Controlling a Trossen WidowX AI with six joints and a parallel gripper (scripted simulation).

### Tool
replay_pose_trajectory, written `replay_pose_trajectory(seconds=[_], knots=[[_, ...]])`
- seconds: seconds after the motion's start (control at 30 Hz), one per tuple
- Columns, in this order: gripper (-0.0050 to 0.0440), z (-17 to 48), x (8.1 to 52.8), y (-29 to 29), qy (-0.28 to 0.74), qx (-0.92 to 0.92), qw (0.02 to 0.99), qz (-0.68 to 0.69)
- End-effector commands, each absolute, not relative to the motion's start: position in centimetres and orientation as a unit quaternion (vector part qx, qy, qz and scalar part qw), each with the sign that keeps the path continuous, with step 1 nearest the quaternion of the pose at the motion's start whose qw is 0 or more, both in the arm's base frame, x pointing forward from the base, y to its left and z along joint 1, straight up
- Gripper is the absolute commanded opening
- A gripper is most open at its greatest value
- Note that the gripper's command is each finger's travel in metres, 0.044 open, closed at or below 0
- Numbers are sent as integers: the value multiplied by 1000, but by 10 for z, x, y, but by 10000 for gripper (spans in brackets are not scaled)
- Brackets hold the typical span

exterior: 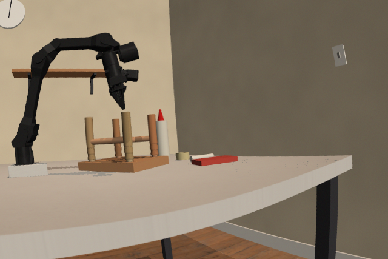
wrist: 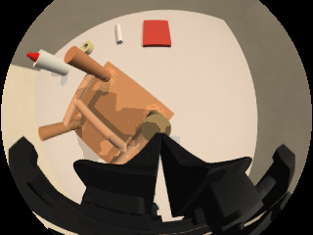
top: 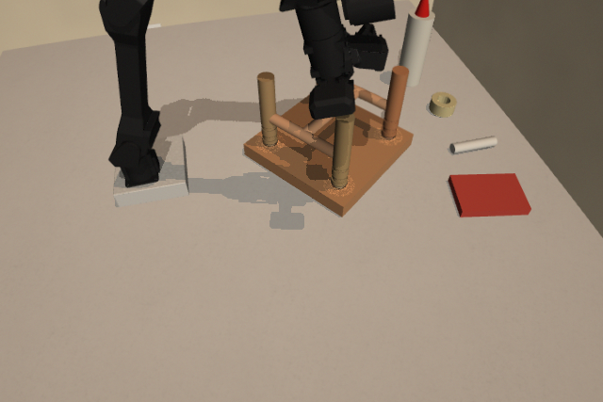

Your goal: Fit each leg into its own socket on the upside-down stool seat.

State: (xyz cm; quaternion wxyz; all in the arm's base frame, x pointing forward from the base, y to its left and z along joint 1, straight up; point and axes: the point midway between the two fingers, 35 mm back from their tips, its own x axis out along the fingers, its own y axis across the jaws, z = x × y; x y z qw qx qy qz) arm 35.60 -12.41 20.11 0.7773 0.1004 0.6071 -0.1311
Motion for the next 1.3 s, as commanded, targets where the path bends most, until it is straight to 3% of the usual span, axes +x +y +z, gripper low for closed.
replay_pose_trajectory(seconds=[0.0,1.27], knots=[[0,200,355,-123,603,102,780,-132],[0,167,356,-124,603,102,780,-132]])
